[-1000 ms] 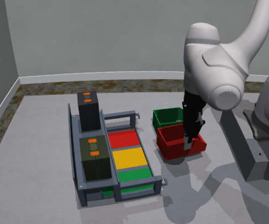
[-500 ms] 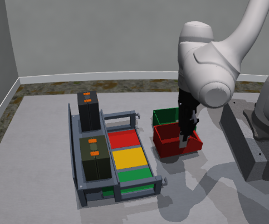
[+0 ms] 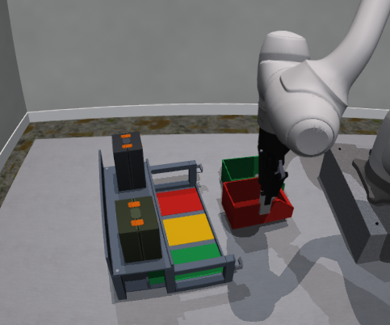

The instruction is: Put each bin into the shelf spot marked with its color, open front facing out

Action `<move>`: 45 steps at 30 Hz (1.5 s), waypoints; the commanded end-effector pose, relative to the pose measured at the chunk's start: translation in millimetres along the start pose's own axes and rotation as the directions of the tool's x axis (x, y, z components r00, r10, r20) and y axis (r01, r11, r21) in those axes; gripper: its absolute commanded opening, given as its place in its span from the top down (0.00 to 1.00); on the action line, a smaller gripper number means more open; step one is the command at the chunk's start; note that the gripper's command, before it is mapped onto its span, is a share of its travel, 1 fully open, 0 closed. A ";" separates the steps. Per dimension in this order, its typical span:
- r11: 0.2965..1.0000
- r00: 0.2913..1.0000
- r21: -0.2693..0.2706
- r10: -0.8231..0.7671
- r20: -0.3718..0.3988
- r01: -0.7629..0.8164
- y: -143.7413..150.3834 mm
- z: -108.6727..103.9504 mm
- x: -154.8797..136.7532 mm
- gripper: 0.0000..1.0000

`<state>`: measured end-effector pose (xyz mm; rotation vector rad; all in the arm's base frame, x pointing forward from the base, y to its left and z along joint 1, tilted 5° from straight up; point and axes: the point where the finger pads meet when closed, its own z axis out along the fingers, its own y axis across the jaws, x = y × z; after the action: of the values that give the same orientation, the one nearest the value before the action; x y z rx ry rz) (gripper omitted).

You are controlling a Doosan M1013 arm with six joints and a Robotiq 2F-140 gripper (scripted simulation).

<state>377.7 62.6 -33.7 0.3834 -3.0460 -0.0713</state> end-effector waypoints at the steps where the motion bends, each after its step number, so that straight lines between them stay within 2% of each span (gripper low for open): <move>1: 1.000 1.000 0.000 0.000 0.000 0.000 0.0 -0.1 0.0 0.90; 45: 1.000 1.000 0.000 0.000 0.000 0.000 0.0 3.6 0.0 0.90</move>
<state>377.4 62.7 -37.1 0.3834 -3.0460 -0.0713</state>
